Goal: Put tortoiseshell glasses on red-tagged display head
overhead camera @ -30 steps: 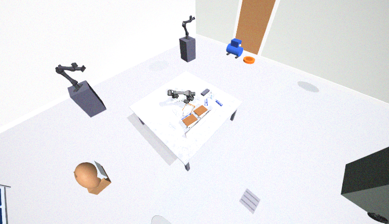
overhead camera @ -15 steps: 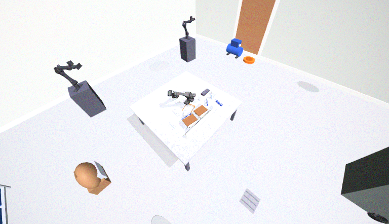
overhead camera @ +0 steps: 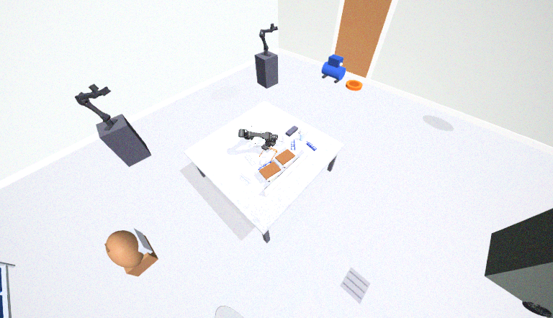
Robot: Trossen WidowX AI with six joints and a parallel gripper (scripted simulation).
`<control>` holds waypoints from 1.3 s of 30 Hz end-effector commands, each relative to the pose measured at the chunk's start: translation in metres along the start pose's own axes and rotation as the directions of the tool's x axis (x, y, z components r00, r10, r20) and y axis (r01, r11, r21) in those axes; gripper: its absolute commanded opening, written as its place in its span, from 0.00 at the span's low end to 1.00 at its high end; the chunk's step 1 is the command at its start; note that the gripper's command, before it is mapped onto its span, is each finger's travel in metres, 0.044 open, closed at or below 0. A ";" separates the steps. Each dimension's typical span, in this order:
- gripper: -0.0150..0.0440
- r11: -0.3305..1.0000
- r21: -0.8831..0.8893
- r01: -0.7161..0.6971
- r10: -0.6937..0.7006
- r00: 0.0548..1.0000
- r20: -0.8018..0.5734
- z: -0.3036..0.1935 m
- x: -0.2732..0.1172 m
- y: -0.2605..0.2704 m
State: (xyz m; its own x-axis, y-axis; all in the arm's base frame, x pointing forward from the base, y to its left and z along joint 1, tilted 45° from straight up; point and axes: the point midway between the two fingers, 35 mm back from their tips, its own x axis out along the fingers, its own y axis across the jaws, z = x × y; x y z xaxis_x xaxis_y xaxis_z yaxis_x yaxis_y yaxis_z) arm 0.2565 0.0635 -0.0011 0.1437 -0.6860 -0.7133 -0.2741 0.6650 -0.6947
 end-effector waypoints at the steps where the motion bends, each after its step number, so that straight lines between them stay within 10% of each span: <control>1: 0.48 1.000 0.000 0.000 0.000 1.000 0.000 0.000 0.000 0.000; 21: 0.25 1.000 0.000 0.000 0.000 1.000 0.000 0.000 0.000 0.000; 39: 0.25 1.000 -0.007 -0.004 0.004 1.000 -0.001 0.004 -0.066 0.002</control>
State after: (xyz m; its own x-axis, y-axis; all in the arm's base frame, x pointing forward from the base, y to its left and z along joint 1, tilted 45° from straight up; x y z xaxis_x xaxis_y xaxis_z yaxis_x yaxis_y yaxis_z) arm 0.2513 0.0999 0.0340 0.1363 -0.6889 -0.7120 -0.2867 0.6605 -0.6939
